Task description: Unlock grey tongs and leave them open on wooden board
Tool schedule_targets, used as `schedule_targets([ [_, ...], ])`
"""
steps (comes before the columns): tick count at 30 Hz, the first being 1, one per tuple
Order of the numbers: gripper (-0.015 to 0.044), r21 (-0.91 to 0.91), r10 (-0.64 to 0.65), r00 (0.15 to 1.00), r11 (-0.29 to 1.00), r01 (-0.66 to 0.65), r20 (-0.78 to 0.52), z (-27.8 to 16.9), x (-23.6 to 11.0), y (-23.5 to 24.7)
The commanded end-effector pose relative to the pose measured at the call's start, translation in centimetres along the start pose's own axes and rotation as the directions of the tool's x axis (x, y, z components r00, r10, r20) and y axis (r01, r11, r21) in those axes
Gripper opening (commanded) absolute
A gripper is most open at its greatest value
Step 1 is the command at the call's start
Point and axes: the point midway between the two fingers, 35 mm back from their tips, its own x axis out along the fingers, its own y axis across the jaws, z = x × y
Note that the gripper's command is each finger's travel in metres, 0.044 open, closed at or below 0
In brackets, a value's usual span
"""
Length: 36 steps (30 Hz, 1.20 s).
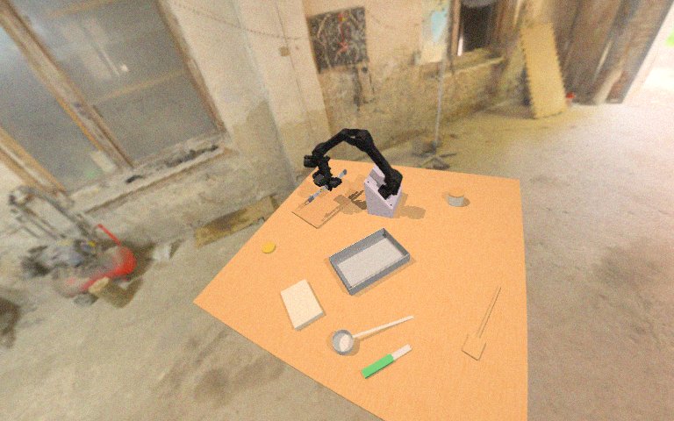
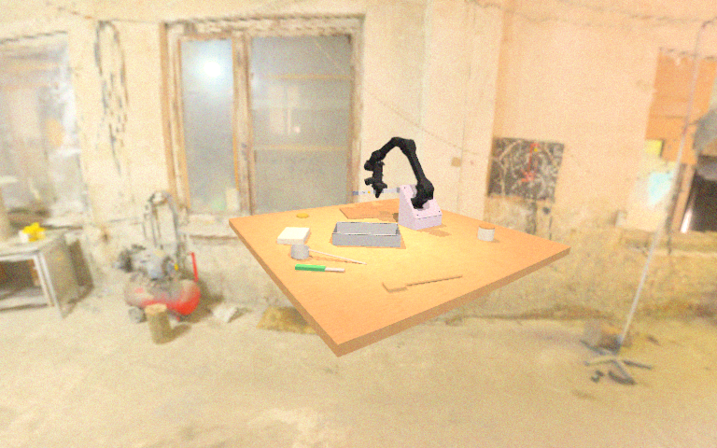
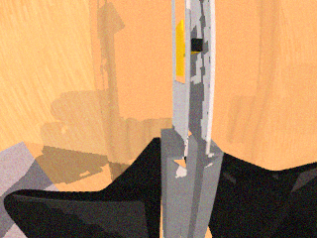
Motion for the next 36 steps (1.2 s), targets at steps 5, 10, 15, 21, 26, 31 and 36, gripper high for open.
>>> schedule_targets([
  [5, -0.015, 0.006, 0.001, 1.0, 1.0, -0.001, 0.003, 0.0, 1.3, 0.0],
  [10, -0.015, 0.006, 0.001, 1.0, 1.0, -0.001, 0.003, 0.0, 2.1, 0.1],
  [15, -0.015, 0.006, 0.001, 1.0, 1.0, -0.001, 0.003, 0.0, 2.9, 0.1],
  [21, -0.015, 0.006, 0.001, 1.0, 1.0, -0.001, 0.003, 0.0, 3.9, 0.2],
  [26, -0.015, 0.006, 0.002, 1.0, 1.0, -0.002, 0.003, 0.0, 4.7, 0.3],
  [31, -0.015, 0.006, 0.002, 1.0, 1.0, -0.002, 0.003, -0.1, 5.5, 0.4],
  [36, -0.015, 0.006, 0.002, 1.0, 1.0, -0.002, 0.003, -0.1, 6.2, 0.5],
])
